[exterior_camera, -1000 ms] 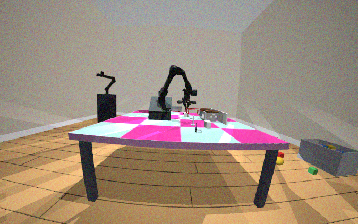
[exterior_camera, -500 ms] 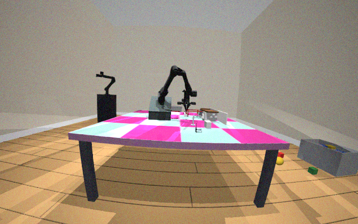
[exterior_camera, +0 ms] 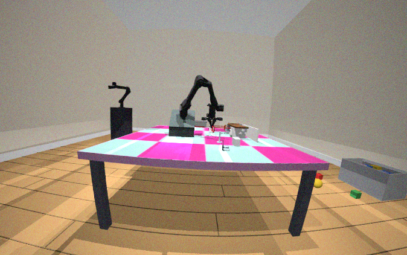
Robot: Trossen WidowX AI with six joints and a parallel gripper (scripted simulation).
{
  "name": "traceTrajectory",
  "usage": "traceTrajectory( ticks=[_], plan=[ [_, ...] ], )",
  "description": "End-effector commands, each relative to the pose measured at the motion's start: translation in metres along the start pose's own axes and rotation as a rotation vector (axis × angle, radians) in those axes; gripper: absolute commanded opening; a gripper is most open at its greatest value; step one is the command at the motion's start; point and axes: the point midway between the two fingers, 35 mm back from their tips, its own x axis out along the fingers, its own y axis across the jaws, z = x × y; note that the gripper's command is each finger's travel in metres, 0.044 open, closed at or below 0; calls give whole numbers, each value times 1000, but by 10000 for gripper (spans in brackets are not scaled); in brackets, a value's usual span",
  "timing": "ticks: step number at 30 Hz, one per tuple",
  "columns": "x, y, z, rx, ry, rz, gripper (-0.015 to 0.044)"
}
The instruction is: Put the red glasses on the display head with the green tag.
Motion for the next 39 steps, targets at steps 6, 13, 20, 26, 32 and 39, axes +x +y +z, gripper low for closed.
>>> traceTrajectory(
  ticks=[6,13,20,26,32,39],
  plan=[
    [4,0,1,-8,4,5,0],
    [5,-9,1,-7,4,1,0],
    [5,-20,1,-7,4,-1,0],
    [5,-29,1,-6,4,-2,0],
    [5,-38,1,-6,4,-2,0],
    [5,-48,1,-6,4,-3,0]
  ],
)
